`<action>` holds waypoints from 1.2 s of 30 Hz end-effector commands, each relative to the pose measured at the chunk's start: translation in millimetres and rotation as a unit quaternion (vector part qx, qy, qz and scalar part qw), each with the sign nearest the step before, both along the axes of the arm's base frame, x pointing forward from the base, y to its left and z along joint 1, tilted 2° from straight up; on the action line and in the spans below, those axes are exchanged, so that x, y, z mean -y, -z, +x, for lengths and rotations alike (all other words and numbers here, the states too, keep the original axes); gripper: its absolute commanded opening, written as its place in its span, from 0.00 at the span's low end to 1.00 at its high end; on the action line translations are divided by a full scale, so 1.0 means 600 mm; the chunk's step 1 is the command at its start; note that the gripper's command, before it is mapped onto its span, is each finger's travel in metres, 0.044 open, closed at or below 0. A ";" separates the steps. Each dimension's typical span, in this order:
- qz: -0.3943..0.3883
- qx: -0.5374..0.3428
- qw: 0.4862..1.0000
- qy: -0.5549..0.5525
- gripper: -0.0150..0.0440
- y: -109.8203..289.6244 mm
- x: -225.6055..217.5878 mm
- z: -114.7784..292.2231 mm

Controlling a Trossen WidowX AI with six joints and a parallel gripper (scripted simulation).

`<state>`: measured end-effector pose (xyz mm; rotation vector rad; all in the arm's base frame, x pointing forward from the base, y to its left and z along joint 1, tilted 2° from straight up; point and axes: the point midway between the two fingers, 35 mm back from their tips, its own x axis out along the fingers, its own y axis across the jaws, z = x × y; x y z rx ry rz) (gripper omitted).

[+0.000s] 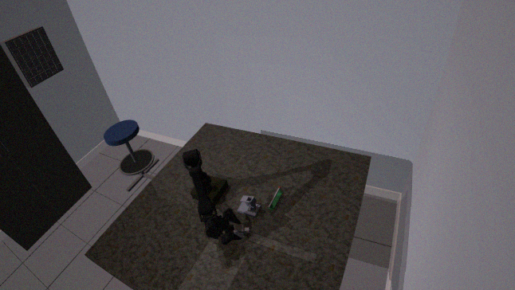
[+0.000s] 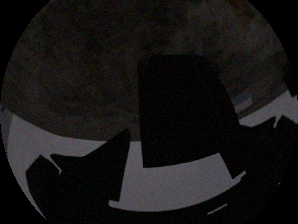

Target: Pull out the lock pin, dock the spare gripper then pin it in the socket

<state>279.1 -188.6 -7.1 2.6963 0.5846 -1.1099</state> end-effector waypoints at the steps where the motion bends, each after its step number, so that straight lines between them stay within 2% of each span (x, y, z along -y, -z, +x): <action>1: 0.007 -0.005 1.000 0.002 1.00 0.015 -0.005 -0.004; 8: 0.007 -0.005 1.000 0.002 1.00 0.015 -0.005 -0.004; 18: 0.007 -0.005 1.000 0.002 0.56 0.015 -0.005 -0.004; 24: 0.007 -0.005 1.000 0.002 0.49 0.015 -0.005 -0.003; 29: 0.007 -0.005 1.000 0.002 0.26 0.003 -0.003 -0.001; 36: 0.007 -0.005 1.000 0.002 0.25 -0.052 0.004 0.004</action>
